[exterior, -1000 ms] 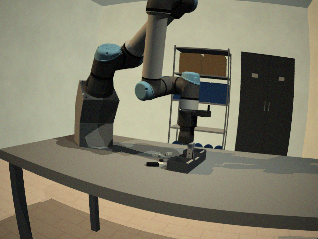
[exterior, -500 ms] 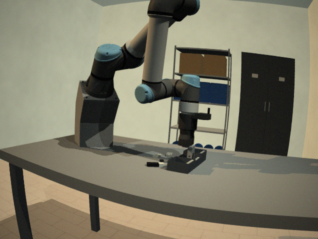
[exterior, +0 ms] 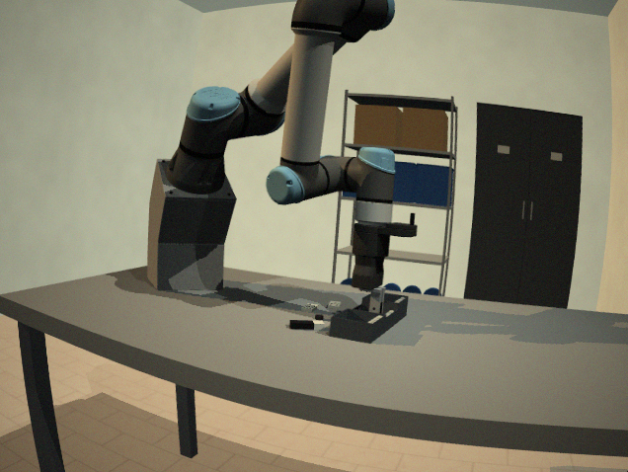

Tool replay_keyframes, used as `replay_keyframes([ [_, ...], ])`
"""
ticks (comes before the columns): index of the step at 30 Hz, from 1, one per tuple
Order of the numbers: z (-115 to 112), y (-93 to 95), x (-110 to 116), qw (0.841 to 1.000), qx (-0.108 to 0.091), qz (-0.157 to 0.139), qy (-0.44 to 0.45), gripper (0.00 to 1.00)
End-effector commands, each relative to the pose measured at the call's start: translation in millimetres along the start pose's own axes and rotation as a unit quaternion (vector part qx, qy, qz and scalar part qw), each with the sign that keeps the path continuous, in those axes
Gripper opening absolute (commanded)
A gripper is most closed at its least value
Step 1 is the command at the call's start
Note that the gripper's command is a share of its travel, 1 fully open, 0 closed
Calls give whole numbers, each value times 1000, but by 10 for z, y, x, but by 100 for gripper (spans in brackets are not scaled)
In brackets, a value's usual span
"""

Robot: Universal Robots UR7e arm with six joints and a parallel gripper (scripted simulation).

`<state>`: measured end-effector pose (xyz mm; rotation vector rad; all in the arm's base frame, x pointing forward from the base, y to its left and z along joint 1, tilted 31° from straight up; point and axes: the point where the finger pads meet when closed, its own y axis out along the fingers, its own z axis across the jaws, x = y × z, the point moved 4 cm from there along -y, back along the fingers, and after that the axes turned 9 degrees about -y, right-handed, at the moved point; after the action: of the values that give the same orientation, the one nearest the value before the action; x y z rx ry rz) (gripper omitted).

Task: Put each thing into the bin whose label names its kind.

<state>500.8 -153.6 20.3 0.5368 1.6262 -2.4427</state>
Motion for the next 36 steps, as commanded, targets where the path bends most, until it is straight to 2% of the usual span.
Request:
replay_keyframes([
  [1, 0, -4, -4, 1000, 0, 1, 0, 31],
  [21, 0, -4, -4, 1000, 0, 1, 0, 31],
  [36, 0, -204, -4, 1000, 0, 1, 0, 31],
])
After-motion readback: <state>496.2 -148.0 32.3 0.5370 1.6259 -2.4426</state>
